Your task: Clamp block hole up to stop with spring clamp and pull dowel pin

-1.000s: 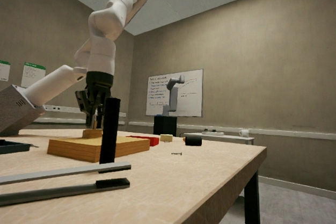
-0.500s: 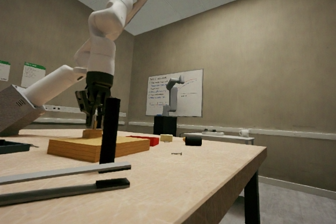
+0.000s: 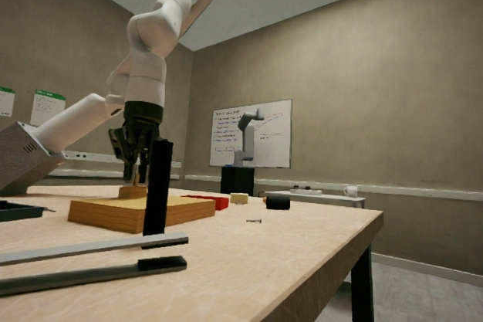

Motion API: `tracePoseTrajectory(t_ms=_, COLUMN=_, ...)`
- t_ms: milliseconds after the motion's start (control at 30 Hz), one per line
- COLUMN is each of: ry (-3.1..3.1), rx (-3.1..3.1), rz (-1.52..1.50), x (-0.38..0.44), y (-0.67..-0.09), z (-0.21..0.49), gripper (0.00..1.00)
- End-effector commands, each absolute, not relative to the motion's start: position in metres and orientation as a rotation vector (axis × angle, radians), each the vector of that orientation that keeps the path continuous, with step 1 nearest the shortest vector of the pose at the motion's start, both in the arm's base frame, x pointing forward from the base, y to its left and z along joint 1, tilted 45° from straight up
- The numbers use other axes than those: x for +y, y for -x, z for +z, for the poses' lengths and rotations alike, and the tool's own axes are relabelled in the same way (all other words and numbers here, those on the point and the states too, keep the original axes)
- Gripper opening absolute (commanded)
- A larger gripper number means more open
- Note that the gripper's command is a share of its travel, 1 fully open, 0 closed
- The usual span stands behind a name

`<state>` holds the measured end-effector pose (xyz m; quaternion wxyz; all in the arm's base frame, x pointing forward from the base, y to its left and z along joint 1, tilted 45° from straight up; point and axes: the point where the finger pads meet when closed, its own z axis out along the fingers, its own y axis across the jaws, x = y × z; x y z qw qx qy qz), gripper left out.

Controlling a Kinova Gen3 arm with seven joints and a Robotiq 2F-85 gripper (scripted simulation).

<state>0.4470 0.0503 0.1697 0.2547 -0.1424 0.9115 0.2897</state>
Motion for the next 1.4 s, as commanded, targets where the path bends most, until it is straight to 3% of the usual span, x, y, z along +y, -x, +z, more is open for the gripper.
tracePoseTrajectory(t_ms=0, ry=0.386, rx=2.476, rz=0.786, x=0.049, y=-0.447, z=0.171, gripper=0.34)
tracePoseTrajectory(t_ms=1367, ry=0.386, rx=2.476, rz=0.786, x=0.022, y=-0.43, z=0.202, gripper=0.34)
